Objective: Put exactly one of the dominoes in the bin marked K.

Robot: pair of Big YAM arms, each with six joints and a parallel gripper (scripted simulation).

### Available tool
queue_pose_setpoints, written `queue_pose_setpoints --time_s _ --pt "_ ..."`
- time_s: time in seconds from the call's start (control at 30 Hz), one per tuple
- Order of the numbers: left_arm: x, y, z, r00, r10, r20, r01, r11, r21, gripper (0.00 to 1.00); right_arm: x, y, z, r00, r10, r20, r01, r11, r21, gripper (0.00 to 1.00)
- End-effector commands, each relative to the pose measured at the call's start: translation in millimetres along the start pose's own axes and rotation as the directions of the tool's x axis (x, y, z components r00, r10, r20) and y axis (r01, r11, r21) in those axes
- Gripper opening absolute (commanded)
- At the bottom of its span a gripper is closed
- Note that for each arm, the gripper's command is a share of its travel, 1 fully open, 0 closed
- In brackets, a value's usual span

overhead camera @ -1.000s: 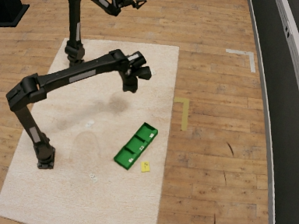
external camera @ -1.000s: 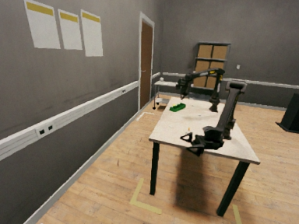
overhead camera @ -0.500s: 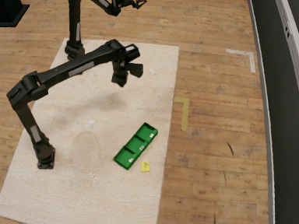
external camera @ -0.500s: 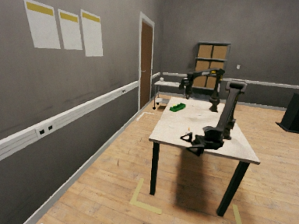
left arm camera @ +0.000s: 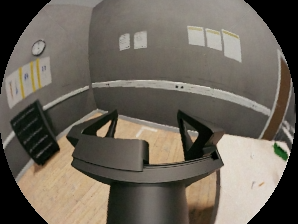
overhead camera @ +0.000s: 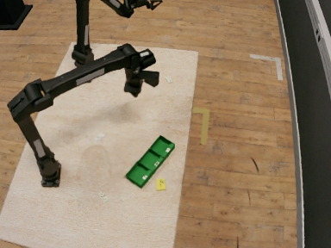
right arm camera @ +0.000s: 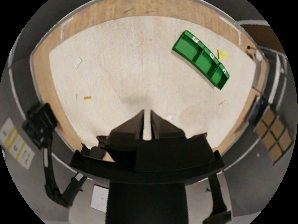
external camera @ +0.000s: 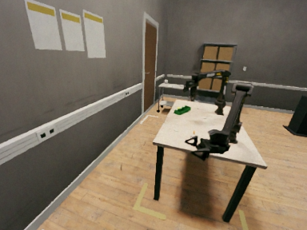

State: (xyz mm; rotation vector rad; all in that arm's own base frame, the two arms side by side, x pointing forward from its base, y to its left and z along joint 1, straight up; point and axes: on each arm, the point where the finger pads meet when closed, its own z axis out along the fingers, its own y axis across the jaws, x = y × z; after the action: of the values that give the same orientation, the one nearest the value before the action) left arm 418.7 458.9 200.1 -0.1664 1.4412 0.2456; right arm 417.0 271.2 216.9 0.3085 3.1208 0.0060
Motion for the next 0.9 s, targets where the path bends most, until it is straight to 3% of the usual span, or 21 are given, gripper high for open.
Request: queue_pose_setpoints --time_s 0.0,0.43,0.47,0.87 --pt "-8.3 10.4 -2.6 1.0 0.014 0.012 -0.014 1.0 -0.015 1.0 -7.7 1.4 -18.3 1.0 0.005 0.019 -0.004 1.0 -0.02 0.09" --pt "-8.3 10.4 -2.6 1.0 0.014 0.012 -0.014 1.0 -0.015 1.0 -6.7 3.1 -16.2 1.0 0.001 0.022 -0.001 1.0 -0.022 0.09" --pt "-8.3 10.4 -2.6 1.0 0.014 0.012 -0.014 1.0 -0.015 1.0 -12.0 1.2 -25.4 1.0 0.001 0.03 0.0 1.0 -0.03 0.09" --pt "-8.3 10.4 -2.6 1.0 0.014 0.012 -0.014 1.0 -0.015 1.0 -7.3 2.4 -17.1 1.0 0.001 0.022 -0.001 1.0 -0.022 0.09"
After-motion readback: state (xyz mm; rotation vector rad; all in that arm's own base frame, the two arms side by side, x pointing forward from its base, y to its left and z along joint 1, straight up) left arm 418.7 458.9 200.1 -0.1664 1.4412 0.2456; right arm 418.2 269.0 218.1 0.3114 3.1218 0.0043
